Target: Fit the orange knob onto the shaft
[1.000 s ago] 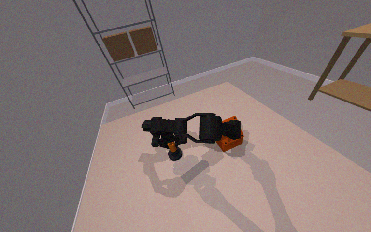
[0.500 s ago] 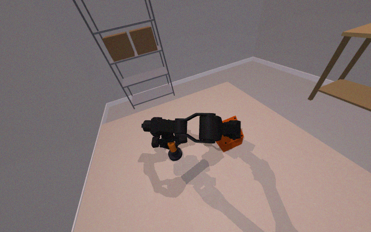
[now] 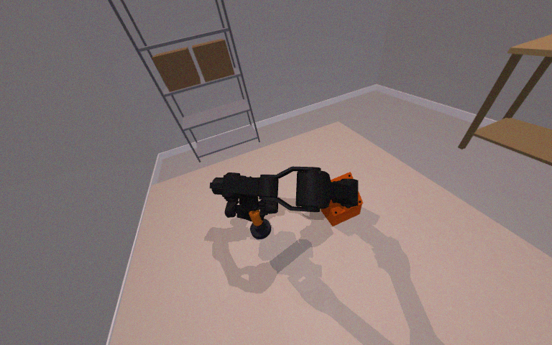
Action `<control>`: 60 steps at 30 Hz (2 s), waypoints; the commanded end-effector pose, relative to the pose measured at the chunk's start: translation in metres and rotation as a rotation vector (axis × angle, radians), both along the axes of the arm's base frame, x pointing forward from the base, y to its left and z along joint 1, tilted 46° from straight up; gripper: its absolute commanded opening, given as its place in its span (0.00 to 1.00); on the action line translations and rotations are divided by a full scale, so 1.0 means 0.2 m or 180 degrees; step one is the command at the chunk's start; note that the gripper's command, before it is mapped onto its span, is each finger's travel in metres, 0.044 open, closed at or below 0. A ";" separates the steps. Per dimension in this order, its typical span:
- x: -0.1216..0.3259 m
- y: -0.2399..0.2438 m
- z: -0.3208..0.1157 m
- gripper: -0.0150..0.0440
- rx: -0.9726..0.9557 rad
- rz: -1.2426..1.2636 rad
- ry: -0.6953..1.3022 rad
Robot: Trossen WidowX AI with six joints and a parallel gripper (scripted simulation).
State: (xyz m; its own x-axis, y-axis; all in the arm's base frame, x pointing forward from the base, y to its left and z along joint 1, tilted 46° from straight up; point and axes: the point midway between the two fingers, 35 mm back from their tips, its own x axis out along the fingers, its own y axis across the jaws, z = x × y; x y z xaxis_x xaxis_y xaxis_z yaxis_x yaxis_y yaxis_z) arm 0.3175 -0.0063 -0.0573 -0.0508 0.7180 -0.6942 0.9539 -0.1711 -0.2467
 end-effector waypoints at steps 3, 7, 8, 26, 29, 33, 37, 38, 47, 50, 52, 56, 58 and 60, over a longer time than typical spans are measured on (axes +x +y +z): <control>0.03 -0.01 -0.01 0.25 -0.0015 -0.0025 0.0003; 0.04 -0.01 -0.01 0.25 -0.0016 -0.0025 0.0003; 0.04 -0.01 -0.01 0.25 -0.0016 -0.0025 0.0003; 0.02 0.00 -0.01 0.25 -0.0015 -0.0025 0.0003; 0.02 0.00 -0.01 0.25 -0.0015 -0.0025 0.0004; 0.01 0.00 -0.01 0.25 -0.0015 -0.0025 0.0004; 0.00 0.00 0.00 0.25 -0.0015 -0.0025 0.0005; -0.01 0.00 0.00 0.25 -0.0015 -0.0025 0.0005; 0.00 0.02 -0.02 0.25 -0.0014 -0.0025 0.0005; 0.00 0.02 -0.02 0.25 -0.0014 -0.0025 0.0005; 0.00 0.02 -0.02 0.25 -0.0014 -0.0025 0.0005; 0.00 0.02 -0.02 0.25 -0.0013 -0.0013 -0.0008; 0.00 0.02 -0.02 0.25 -0.0010 0.0030 -0.0052; 0.00 0.02 -0.02 0.25 -0.0012 0.0003 -0.0024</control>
